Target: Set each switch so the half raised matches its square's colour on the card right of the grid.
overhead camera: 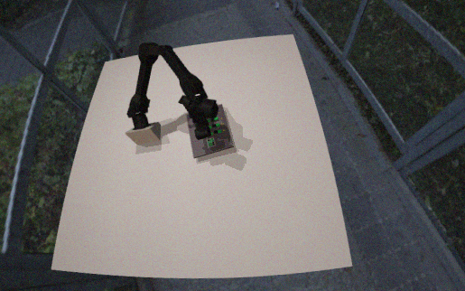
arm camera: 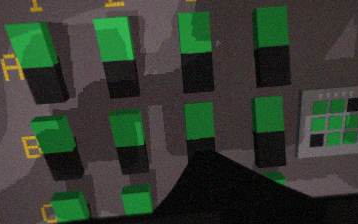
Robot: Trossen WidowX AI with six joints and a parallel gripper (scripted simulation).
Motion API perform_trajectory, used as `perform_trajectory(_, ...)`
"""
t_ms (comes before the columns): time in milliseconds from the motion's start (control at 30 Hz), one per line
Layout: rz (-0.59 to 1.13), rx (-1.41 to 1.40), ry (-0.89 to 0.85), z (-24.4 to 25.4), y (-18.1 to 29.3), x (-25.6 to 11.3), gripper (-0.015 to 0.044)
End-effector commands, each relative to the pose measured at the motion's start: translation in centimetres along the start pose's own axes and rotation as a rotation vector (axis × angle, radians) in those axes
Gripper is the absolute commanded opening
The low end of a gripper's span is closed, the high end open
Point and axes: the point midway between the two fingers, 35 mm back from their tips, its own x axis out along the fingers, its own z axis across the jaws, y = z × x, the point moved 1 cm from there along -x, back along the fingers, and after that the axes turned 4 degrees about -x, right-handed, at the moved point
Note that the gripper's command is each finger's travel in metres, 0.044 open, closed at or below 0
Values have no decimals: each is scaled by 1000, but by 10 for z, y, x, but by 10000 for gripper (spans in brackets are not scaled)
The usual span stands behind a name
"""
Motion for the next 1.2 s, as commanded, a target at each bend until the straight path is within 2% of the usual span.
perform_trajectory(0, -1, 4, -3, 1, 0, 1, 0)
perform_trajectory(633, -1, 4, -3, 1, 0, 4, 0)
perform_trajectory(700, 4, 0, 1, -1, -1, -7, 0)
perform_trajectory(833, 25, 5, -2, -1, -3, -59, 0)
perform_trajectory(1000, 26, 5, -2, -2, -3, -62, 0)
perform_trajectory(1167, 26, 4, 0, -34, 0, -62, 0)
